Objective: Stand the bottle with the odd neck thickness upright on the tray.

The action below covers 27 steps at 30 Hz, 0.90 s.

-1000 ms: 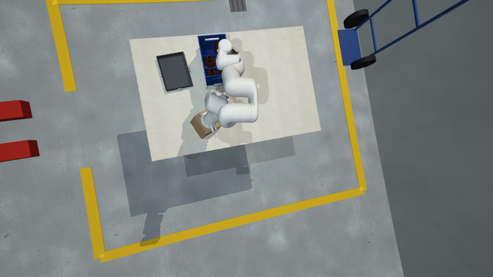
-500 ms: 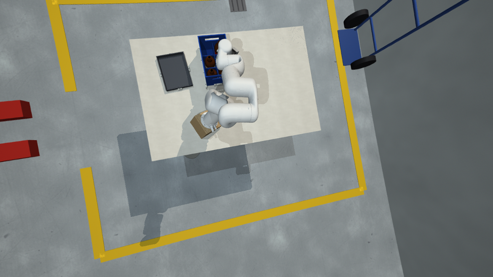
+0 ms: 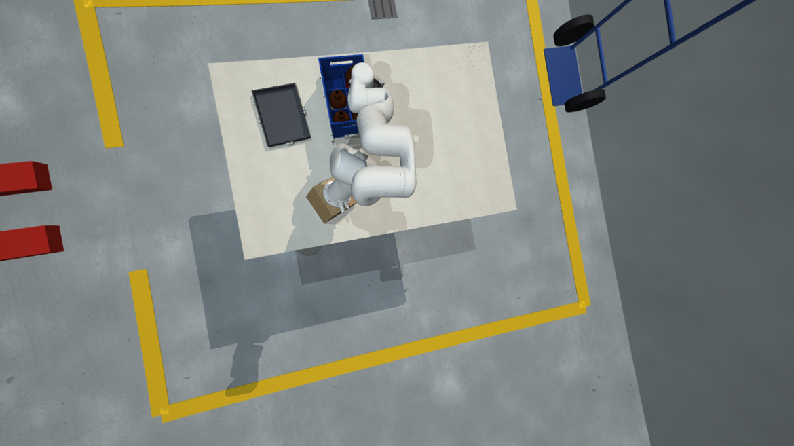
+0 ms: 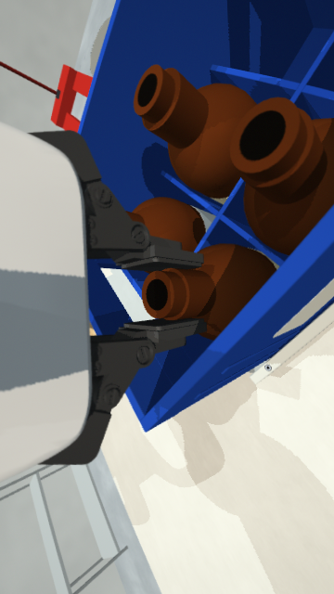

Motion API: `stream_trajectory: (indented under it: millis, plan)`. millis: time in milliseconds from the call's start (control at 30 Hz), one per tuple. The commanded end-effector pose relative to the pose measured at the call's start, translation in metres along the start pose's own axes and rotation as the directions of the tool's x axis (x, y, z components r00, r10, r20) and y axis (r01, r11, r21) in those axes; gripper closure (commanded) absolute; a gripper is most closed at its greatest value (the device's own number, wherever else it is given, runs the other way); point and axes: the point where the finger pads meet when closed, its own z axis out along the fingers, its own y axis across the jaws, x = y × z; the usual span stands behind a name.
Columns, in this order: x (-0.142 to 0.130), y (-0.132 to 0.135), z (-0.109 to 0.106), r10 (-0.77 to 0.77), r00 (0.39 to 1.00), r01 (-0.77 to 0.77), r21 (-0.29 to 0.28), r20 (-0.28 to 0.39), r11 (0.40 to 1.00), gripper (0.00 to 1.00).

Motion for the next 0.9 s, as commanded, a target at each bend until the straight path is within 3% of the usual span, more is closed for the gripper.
stream_trajectory:
  millis: [0,167,200,867]
  plan:
    - [0.0011,-0.0007,-0.0011,0.0,1.0,0.0,0.002,-0.003,1.0,1.0]
    - [0.0011,-0.0007,-0.0011,0.0,1.0,0.0,0.002,-0.003,1.0,1.0]
    - [0.0011,-0.0007,-0.0011,0.0,1.0,0.0,0.002,-0.003,1.0,0.35]
    - [0.0011,-0.0007,-0.0011,0.0,1.0,0.0,0.002,-0.003,1.0,0.35]
